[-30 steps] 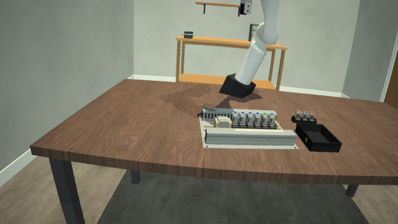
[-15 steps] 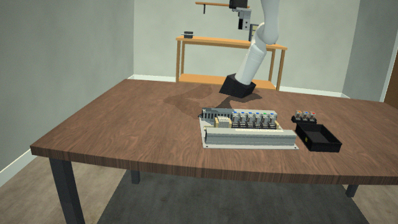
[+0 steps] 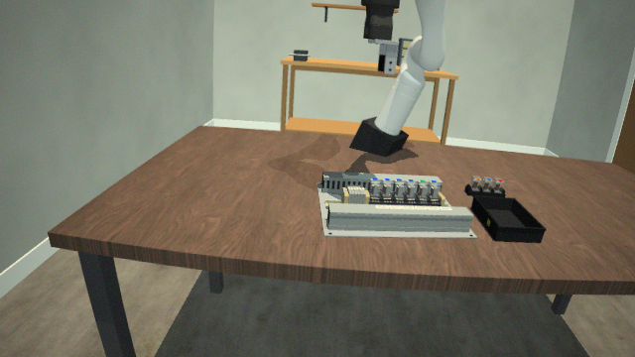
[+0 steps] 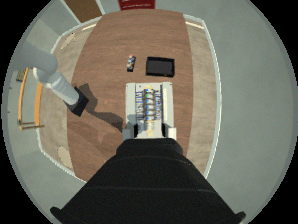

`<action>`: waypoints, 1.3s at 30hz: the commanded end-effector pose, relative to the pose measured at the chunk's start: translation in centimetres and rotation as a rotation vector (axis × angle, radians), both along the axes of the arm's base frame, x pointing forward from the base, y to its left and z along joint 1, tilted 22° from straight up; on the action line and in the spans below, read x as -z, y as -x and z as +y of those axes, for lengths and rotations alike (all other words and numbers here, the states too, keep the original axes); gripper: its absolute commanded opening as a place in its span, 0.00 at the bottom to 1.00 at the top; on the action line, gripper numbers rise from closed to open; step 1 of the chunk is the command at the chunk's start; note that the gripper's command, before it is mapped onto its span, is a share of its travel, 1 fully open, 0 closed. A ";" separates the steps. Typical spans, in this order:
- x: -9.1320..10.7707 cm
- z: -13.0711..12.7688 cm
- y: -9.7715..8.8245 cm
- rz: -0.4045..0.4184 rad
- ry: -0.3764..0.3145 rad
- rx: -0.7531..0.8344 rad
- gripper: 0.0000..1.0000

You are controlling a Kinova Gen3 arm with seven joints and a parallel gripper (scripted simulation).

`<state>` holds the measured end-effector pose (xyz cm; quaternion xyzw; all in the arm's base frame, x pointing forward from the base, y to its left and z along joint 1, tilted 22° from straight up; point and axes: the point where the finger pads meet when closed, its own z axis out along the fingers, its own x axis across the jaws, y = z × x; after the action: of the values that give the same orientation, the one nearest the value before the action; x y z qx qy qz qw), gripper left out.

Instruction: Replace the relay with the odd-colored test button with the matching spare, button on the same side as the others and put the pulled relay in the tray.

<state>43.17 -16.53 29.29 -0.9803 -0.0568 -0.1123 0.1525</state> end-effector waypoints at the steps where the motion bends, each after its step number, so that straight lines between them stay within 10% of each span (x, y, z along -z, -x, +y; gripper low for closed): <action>1: 0.5 0.2 -0.1 -0.001 0.001 0.000 1.00; 31: 10.3 3.9 -1.8 0.003 -0.003 -0.004 1.00; 39: 9.8 3.6 -1.8 0.000 0.001 0.001 1.00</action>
<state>44.91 -12.90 19.43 -0.9804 -0.0565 -0.1118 0.1523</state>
